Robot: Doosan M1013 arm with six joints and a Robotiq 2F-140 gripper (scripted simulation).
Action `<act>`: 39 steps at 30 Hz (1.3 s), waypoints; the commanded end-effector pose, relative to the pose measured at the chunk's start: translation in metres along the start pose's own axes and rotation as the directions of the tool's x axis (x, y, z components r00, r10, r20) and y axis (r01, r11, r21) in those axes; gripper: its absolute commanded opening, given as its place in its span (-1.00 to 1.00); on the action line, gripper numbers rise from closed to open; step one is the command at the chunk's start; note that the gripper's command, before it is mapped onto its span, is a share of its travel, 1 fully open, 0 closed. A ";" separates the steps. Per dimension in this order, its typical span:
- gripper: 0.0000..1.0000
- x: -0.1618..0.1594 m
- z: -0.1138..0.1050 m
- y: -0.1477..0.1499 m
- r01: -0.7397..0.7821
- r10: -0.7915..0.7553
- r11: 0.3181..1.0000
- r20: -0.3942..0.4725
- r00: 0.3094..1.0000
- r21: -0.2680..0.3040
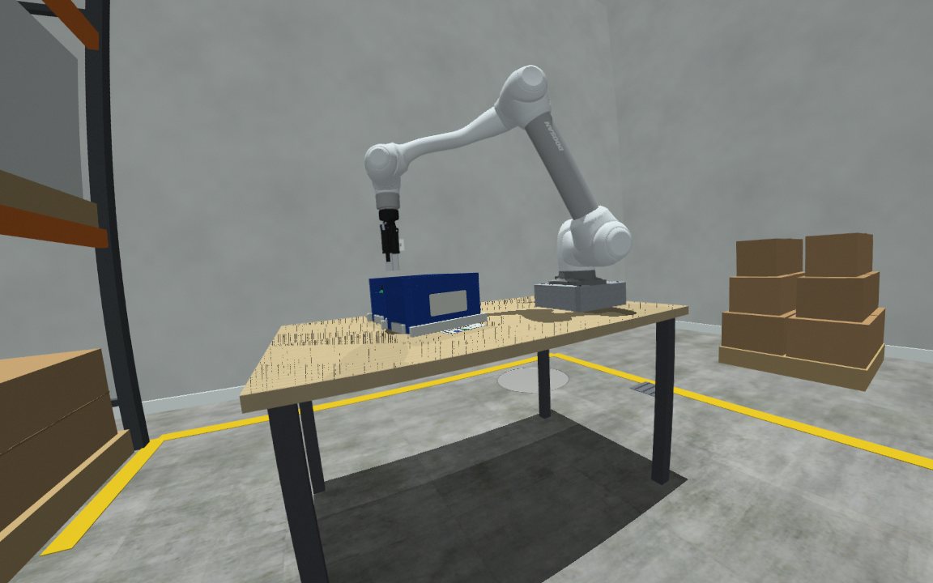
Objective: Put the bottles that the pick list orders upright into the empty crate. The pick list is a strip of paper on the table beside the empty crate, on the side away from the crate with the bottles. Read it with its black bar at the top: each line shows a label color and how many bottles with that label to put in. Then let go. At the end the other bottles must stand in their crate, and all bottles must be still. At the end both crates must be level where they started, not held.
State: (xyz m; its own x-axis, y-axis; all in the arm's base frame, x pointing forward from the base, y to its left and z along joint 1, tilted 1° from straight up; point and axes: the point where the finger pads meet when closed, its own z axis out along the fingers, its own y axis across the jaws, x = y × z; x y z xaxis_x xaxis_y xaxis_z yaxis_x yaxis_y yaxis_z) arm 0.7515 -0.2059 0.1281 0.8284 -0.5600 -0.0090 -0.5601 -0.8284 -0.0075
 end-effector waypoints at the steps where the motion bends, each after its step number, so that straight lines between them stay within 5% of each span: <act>1: -0.24 0.000 0.001 0.000 0.000 0.000 1.000 0.000 1.000 0.000; 39: -0.24 0.000 0.047 0.000 0.000 0.000 1.000 0.000 1.000 0.000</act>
State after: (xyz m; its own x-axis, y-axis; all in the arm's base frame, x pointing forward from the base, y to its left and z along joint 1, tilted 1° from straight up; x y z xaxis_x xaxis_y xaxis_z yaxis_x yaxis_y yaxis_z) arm 0.7513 -0.2054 0.0828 0.8284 -0.5600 -0.0090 -0.5601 -0.8284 -0.0076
